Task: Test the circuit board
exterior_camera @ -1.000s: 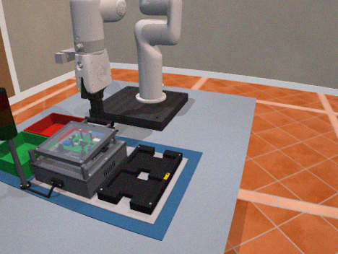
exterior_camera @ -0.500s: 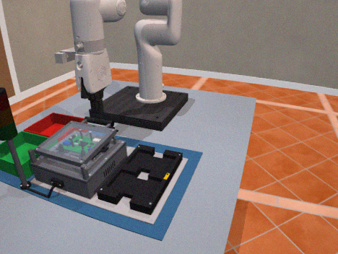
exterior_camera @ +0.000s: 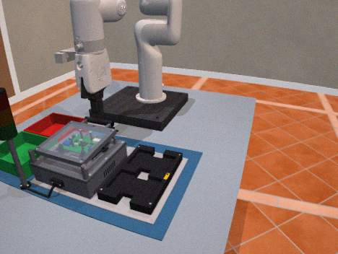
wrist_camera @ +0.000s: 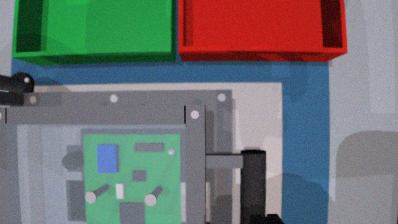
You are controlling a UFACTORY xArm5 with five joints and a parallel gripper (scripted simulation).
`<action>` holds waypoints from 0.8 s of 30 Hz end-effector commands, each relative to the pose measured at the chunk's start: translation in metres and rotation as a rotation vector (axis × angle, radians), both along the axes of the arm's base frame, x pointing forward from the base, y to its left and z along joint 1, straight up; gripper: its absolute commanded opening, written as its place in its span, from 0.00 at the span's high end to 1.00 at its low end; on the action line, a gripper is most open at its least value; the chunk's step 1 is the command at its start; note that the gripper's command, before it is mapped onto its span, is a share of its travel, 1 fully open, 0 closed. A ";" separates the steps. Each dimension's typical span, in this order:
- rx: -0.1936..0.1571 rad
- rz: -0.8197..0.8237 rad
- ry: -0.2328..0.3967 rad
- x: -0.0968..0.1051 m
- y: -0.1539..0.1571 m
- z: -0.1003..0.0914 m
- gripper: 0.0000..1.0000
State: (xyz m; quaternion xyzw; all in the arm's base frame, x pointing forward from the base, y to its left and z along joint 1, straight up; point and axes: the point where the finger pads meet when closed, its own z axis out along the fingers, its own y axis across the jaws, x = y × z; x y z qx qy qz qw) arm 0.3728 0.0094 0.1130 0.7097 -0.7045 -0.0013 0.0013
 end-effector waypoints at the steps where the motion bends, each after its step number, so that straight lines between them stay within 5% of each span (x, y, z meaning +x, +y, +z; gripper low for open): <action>1: 0.000 0.000 -0.004 0.001 0.000 0.001 1.00; 24: 0.000 0.000 -0.004 0.001 0.000 -0.002 1.00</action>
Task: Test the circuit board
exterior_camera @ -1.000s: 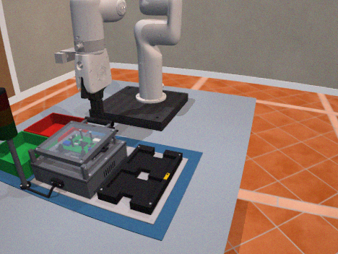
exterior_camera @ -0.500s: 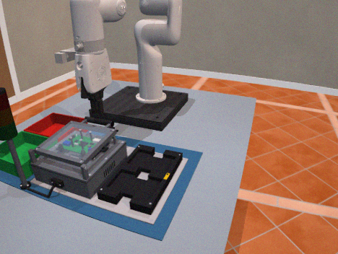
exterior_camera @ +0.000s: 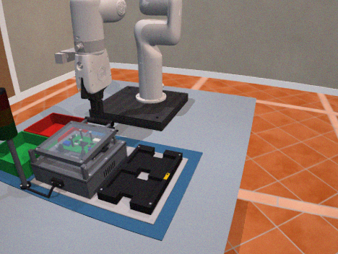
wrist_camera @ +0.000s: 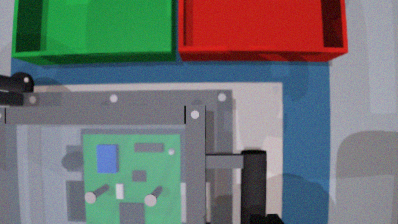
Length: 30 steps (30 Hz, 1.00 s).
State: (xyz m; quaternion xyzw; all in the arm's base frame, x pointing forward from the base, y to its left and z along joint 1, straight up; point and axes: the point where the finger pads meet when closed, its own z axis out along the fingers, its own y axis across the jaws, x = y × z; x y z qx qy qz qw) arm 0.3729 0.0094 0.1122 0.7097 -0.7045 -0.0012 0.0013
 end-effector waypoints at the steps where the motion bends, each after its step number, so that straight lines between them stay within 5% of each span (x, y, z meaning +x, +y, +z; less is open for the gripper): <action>1: 0.000 0.000 -0.003 0.001 0.000 -0.002 1.00; 30: 0.000 0.000 -0.003 0.002 0.000 -0.013 1.00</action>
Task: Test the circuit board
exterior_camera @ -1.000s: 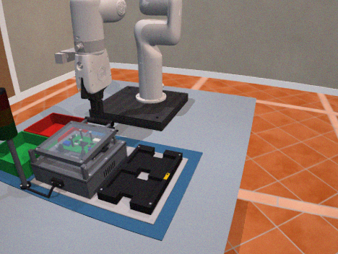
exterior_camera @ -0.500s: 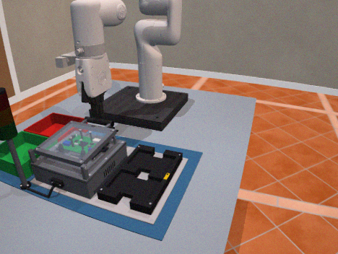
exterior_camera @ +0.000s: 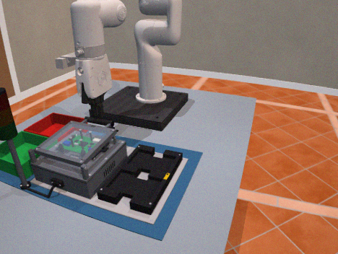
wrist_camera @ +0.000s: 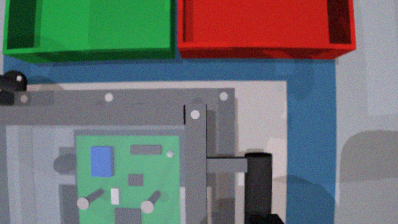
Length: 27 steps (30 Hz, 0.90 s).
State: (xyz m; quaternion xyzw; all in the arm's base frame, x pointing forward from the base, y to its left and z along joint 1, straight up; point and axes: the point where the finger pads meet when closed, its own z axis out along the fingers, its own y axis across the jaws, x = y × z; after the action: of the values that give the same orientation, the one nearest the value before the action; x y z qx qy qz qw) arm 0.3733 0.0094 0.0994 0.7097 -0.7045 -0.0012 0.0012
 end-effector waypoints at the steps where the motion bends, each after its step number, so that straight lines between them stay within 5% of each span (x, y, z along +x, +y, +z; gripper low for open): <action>1: 0.000 0.000 -0.003 0.001 0.000 -0.001 1.00; 27: 0.000 0.000 -0.003 0.001 0.000 -0.004 1.00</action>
State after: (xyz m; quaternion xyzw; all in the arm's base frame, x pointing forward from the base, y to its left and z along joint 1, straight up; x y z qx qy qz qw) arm 0.3732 0.0094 0.0946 0.7097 -0.7045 -0.0012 0.0013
